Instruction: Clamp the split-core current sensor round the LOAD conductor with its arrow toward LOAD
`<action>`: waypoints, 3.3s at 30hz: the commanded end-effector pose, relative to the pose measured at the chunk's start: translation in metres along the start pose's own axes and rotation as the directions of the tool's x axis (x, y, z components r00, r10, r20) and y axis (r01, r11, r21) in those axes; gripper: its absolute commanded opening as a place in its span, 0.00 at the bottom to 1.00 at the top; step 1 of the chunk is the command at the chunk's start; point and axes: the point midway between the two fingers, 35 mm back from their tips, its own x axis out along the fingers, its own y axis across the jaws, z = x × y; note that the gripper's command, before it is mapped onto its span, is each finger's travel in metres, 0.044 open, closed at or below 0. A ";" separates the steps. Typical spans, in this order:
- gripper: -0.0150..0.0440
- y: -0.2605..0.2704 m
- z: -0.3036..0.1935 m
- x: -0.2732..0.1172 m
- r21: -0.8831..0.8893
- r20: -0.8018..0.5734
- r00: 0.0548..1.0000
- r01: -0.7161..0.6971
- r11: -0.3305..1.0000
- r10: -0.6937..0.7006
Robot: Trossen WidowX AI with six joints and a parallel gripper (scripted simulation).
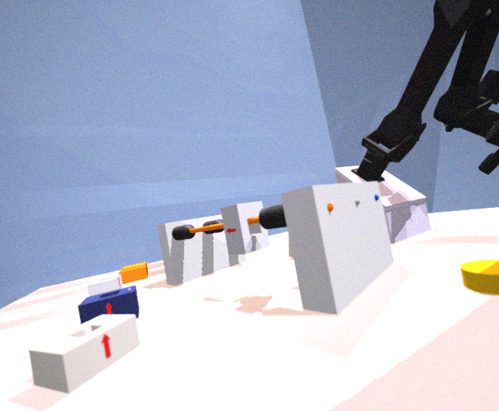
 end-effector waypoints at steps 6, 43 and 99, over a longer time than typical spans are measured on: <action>0.52 0.012 0.033 0.038 -0.147 0.091 0.996 0.015 0.989 -0.002; 1.00 0.125 0.469 -0.002 -0.424 0.885 0.461 0.736 0.527 0.068; 1.00 -0.209 0.477 -0.437 0.551 0.470 0.449 0.523 0.650 -0.760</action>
